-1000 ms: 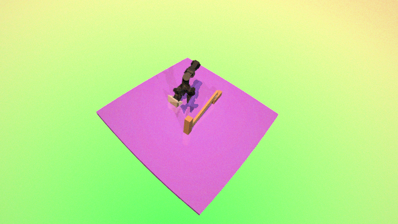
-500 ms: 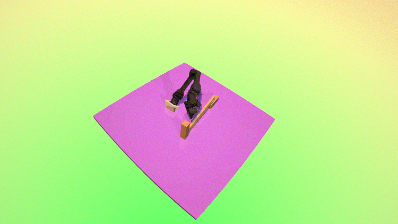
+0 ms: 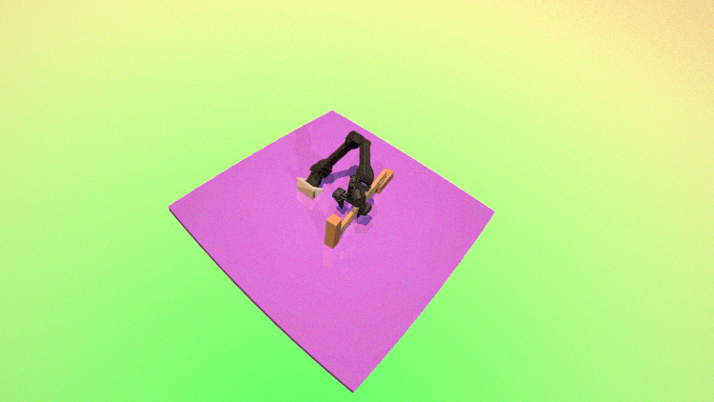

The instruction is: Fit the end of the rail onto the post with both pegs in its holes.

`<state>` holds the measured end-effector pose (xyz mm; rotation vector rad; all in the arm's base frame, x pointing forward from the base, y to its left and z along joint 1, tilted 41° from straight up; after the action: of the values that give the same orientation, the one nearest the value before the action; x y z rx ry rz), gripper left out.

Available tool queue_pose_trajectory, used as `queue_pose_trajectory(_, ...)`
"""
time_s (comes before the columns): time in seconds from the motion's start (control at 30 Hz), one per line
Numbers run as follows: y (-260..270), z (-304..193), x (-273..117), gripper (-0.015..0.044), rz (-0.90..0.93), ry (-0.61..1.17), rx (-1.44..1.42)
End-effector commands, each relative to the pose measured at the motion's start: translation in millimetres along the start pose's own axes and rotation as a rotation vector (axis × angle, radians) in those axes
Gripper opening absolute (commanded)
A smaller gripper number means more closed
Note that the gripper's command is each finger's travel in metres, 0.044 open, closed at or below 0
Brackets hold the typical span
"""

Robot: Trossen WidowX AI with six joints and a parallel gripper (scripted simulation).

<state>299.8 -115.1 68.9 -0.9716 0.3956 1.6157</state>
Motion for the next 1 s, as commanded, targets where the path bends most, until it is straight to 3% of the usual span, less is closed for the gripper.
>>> queue_pose_trajectory(0.0,0,0,1,0.0440,-0.005,-0.008,-0.012)
queue_pose_trajectory(0.97,-1,-1,48,0.0440,-0.006,-0.008,-0.013)
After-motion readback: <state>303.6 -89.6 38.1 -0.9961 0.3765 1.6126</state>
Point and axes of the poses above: the point midway between the two fingers, 35 mm back from their tips, its own x axis out along the fingers, its own y axis across the jaws, z = x × y, the point moved 4 cm from there along -x, back along the fingers, and after that the axes turned 15 degrees about -x, right-handed, at the moved point
